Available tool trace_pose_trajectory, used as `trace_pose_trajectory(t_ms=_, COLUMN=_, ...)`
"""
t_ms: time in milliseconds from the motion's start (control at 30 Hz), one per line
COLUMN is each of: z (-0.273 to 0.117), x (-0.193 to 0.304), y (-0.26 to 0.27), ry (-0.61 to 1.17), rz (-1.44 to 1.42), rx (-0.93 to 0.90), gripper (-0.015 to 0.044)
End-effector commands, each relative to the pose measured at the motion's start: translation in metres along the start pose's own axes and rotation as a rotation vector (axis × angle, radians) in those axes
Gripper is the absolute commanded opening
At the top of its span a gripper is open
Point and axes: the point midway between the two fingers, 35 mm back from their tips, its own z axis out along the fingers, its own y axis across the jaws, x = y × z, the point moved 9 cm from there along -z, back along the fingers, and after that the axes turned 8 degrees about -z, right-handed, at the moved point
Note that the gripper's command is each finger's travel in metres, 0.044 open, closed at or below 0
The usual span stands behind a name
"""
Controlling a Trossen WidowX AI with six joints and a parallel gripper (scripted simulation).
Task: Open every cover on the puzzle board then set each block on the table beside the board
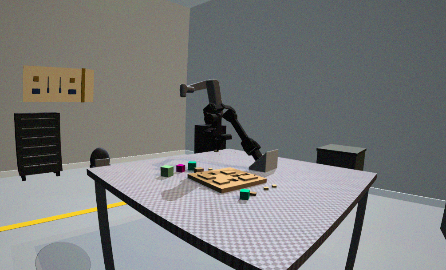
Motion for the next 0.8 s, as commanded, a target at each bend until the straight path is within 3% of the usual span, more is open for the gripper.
trace_pose_trajectory(t_ms=0, z=0.003, x=0.015, y=-0.006, ry=0.007, rz=-0.013, rx=0.009, gripper=0.008)
trace_pose_trajectory(t_ms=533, z=0.013, x=0.07, y=-0.022, ry=0.012, rz=-0.013, rx=0.021, gripper=0.008)
trace_pose_trajectory(t_ms=767, z=0.018, x=0.071, y=-0.022, ry=0.013, rz=-0.013, rx=0.019, gripper=0.008)
